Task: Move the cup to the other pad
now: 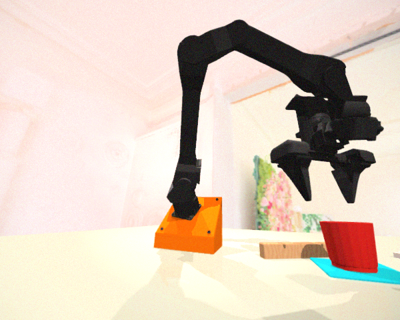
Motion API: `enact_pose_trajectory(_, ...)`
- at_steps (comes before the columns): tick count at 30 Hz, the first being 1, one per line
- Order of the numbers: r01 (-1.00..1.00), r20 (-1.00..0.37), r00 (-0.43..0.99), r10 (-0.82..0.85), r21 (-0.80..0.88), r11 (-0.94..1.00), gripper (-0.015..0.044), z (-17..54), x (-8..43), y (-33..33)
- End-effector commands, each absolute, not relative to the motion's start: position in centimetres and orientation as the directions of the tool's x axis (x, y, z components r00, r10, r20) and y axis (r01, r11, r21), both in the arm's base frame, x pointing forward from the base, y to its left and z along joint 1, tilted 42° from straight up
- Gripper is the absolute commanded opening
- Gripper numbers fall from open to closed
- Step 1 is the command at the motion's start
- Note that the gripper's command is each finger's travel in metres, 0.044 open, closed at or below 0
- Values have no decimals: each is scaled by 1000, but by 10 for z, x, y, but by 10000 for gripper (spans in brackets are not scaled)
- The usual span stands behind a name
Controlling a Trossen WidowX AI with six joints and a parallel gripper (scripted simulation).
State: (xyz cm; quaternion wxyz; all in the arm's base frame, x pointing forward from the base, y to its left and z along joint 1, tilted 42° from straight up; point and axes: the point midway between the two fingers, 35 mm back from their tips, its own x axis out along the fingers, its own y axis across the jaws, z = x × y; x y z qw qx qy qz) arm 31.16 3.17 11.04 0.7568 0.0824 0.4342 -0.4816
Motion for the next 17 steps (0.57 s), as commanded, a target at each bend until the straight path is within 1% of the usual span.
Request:
enact_pose_trajectory(1,801,-742,160,-651,-287,525,440,118,310,41)
enact_pose_trajectory(12,802,-744,160,-649,-285,524,440,145,306,61)
enact_pose_trajectory(17,801,-740,165,-652,-285,527,440,144,307,58)
